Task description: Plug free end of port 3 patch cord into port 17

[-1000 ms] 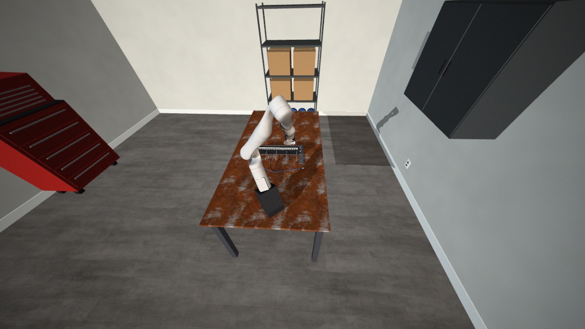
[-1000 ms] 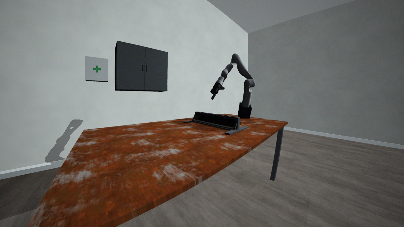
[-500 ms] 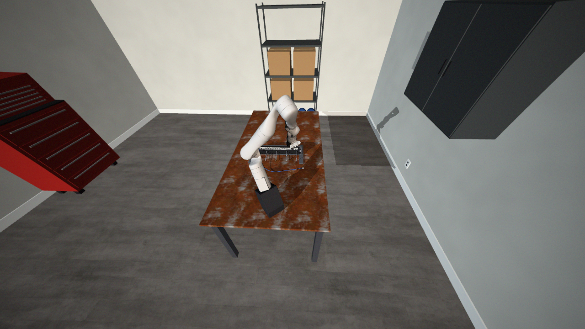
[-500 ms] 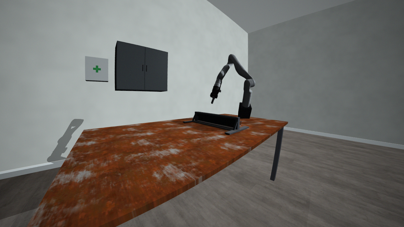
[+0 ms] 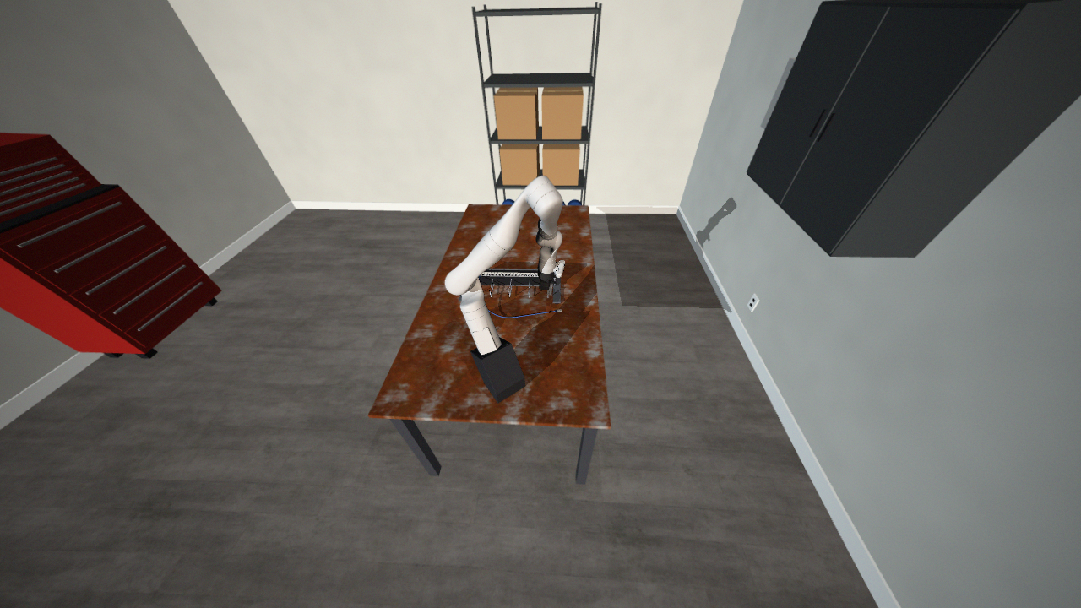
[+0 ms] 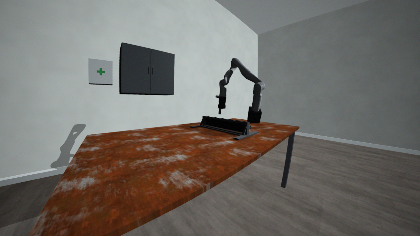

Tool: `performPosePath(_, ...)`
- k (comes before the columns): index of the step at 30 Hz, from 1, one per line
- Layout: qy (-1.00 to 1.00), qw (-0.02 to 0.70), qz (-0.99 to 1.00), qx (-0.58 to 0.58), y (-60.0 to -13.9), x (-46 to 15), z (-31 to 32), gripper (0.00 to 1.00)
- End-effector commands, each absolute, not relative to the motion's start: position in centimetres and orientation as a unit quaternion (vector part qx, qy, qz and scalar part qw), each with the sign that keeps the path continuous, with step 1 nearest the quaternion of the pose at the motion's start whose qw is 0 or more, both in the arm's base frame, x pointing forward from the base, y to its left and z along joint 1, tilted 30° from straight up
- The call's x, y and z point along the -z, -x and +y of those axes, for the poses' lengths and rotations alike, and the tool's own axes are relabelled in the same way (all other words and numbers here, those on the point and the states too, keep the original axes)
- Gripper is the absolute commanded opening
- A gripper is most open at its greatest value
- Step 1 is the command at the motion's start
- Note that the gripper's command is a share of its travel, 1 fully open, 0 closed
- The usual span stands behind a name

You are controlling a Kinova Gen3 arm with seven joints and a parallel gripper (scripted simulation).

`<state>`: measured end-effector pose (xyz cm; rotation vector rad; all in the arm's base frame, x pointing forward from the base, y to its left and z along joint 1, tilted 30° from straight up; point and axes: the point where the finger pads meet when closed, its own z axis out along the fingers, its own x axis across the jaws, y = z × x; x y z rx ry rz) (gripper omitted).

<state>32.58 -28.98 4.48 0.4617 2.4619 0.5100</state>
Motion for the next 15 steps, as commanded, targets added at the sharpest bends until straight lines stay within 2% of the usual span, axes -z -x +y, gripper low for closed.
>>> performPosePath(1,-0.137,0.280,0.932,-0.184,-33.6,-3.9,-28.6,0.00)
performPosePath(15,0.015,0.232,0.966,-0.115,-32.7,-0.7,-30.8,0.00)
